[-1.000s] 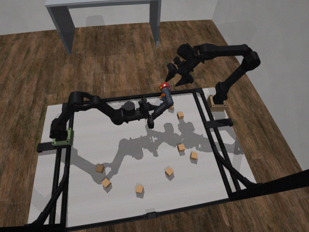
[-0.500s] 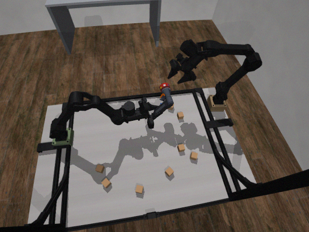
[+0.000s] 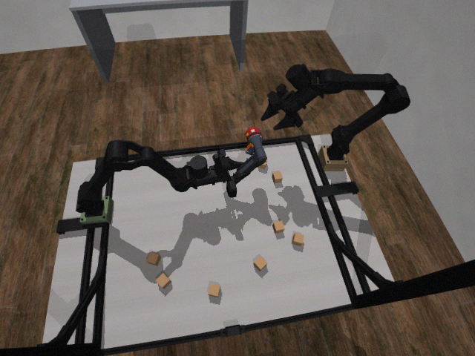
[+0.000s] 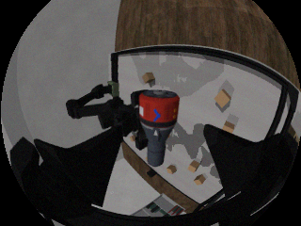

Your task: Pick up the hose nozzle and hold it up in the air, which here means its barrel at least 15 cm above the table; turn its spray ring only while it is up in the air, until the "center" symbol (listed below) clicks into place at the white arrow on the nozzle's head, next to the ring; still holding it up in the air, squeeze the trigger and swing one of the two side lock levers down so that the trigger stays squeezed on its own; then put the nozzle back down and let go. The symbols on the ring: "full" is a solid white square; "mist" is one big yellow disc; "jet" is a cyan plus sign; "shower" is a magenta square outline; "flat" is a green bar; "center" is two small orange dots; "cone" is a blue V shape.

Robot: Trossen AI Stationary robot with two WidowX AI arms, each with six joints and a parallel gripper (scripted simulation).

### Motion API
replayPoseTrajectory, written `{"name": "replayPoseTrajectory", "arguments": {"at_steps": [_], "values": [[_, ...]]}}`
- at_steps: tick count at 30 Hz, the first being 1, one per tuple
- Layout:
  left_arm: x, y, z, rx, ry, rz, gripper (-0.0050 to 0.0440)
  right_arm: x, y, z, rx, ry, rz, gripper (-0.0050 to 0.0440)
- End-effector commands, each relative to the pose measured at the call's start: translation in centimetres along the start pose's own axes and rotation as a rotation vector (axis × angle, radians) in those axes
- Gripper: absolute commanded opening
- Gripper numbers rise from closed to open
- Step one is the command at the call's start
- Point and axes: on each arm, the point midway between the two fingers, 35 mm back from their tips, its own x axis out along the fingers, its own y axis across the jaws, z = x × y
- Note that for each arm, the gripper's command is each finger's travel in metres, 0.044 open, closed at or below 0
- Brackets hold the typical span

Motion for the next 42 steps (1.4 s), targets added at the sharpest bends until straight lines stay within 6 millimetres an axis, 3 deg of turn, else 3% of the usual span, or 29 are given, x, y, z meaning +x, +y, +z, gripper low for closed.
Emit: {"name": "replayPoseTrajectory", "arguments": {"at_steps": [1, 42], "values": [[0.1, 0.0, 0.8, 0.005, -0.023, 0.0, 0.0, 0.2, -0.8, -0.1, -0.005, 0.003, 0.025, 0.04], [0.1, 0.0, 0.8, 0.005, -0.023, 0.0, 0.0, 2.0, -5.6, -0.2, -0.02, -0.012, 0.545, 0.04]]}}
